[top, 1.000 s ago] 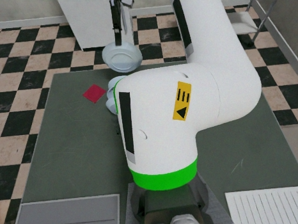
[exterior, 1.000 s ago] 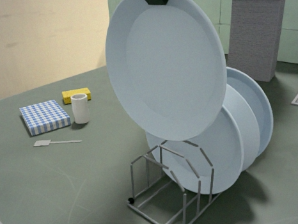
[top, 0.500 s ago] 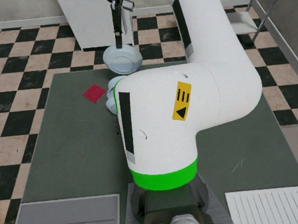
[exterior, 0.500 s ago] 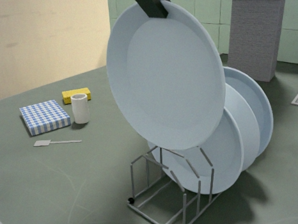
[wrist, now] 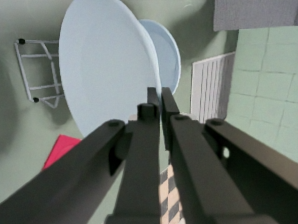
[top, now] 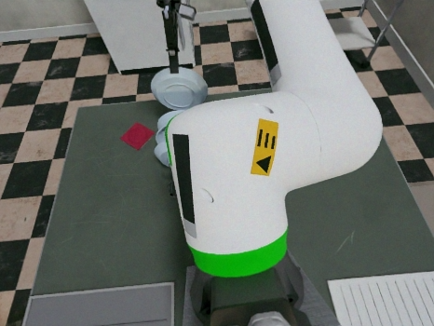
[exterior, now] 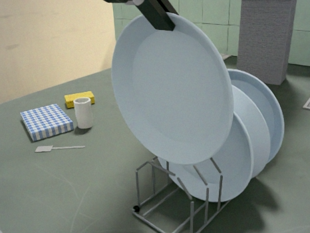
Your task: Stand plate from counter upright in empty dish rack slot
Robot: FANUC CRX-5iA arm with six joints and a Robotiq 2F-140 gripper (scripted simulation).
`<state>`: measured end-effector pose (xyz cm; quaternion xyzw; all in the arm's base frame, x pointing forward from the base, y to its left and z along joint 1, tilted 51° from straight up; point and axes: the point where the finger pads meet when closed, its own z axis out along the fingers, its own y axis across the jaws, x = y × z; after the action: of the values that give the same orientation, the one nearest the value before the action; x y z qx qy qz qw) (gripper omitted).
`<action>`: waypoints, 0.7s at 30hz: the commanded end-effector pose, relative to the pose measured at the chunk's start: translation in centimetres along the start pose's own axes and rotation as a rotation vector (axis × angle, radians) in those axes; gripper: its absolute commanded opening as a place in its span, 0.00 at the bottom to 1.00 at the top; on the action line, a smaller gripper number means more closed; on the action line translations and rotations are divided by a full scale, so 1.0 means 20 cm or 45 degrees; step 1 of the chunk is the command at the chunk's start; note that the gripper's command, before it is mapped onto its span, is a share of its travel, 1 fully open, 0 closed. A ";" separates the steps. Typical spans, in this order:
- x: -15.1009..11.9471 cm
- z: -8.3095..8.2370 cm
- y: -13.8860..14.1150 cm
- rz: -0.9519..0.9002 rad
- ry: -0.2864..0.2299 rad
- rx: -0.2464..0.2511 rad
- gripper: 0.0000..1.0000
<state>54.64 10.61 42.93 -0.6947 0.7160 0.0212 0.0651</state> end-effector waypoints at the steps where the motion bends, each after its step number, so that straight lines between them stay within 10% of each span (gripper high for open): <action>1: 0.00 0.00 0.00 0.000 0.000 0.002 0.10; 21: 0.00 0.02 -0.02 0.000 0.000 0.002 0.10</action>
<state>54.95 10.63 42.68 -0.6947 0.7160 0.0212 0.0651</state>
